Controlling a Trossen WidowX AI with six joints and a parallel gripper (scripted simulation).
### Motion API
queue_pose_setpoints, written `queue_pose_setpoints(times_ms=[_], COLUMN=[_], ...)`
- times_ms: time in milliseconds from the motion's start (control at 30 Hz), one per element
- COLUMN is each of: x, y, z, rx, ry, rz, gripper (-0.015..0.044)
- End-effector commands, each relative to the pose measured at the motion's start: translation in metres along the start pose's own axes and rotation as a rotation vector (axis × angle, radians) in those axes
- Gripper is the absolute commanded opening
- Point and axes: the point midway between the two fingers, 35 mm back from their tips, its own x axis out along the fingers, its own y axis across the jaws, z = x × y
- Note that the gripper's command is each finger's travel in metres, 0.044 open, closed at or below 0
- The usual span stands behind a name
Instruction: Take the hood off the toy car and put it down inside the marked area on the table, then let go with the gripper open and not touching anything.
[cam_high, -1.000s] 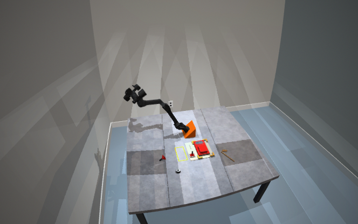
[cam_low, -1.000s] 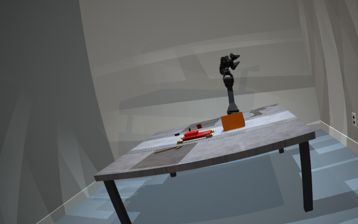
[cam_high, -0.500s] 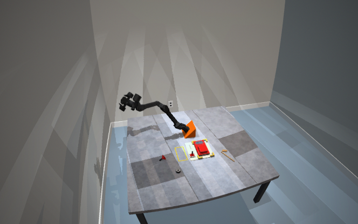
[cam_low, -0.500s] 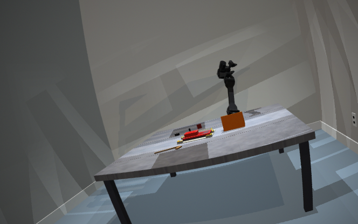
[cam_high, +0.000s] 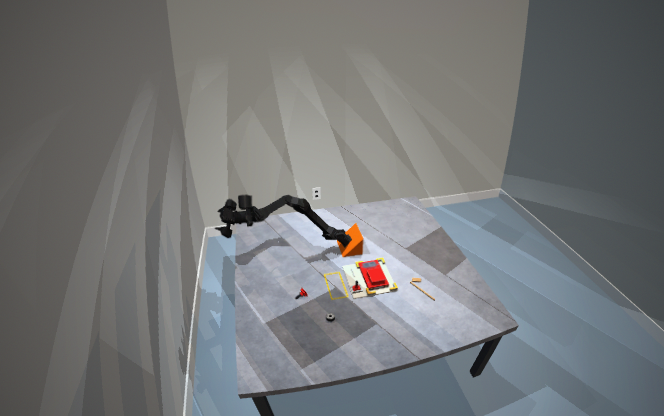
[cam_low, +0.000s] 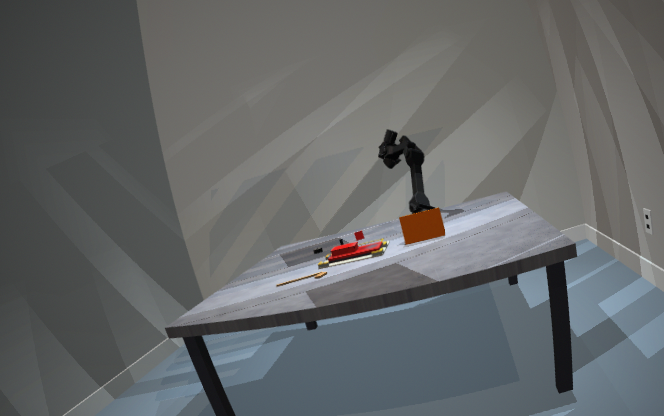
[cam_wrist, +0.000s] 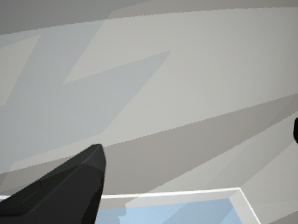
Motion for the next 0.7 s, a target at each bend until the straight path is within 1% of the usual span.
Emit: queue_pose_setpoints(times_ms=[0, 167, 300, 500, 667], x=[-0.016, -0.044, -0.076, -0.136, -0.191], y=[0.061, 0.119, 0.168, 0.233, 0.269], z=[-0.003, -0.005, -0.009, -0.019, -0.027], rx=[-0.007, -0.007, -0.011, -0.026, -0.082], ry=[-0.009, -0.015, -0.009, 0.01, 0.002], rz=[0.158, 0.324, 0.467, 0.678, 0.841], gripper=[0.044, 0.044, 0.044, 0.044, 0.044])
